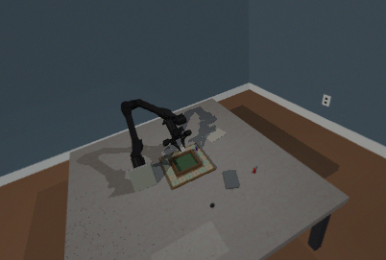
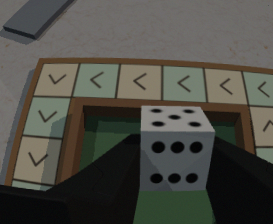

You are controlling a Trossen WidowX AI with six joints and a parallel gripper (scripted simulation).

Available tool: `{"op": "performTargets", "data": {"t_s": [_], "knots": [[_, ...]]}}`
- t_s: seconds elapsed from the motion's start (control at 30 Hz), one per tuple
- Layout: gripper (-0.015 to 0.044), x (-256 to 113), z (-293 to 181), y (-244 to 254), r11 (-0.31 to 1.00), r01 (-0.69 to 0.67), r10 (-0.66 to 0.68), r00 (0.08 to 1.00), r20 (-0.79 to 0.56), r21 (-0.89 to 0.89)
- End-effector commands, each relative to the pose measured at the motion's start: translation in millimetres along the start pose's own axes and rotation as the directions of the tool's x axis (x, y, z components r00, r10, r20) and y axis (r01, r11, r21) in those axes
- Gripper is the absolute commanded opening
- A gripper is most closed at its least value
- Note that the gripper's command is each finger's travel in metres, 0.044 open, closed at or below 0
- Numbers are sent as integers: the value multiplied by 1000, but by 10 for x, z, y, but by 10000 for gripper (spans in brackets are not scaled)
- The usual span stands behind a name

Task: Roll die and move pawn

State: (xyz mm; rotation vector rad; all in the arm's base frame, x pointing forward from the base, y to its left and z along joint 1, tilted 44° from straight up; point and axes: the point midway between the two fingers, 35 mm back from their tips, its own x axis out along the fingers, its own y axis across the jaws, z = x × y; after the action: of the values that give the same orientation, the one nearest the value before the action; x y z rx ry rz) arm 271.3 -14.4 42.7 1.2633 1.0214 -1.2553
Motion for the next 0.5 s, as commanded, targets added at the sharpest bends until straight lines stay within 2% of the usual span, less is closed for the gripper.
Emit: {"op": "performTargets", "data": {"t_s": [0.0,0.47], "knots": [[0,-46,23,-23,1000,7,-7,1000,7,-3],[0,-41,13,-23,1000,10,-10,1000,2,0]]}}
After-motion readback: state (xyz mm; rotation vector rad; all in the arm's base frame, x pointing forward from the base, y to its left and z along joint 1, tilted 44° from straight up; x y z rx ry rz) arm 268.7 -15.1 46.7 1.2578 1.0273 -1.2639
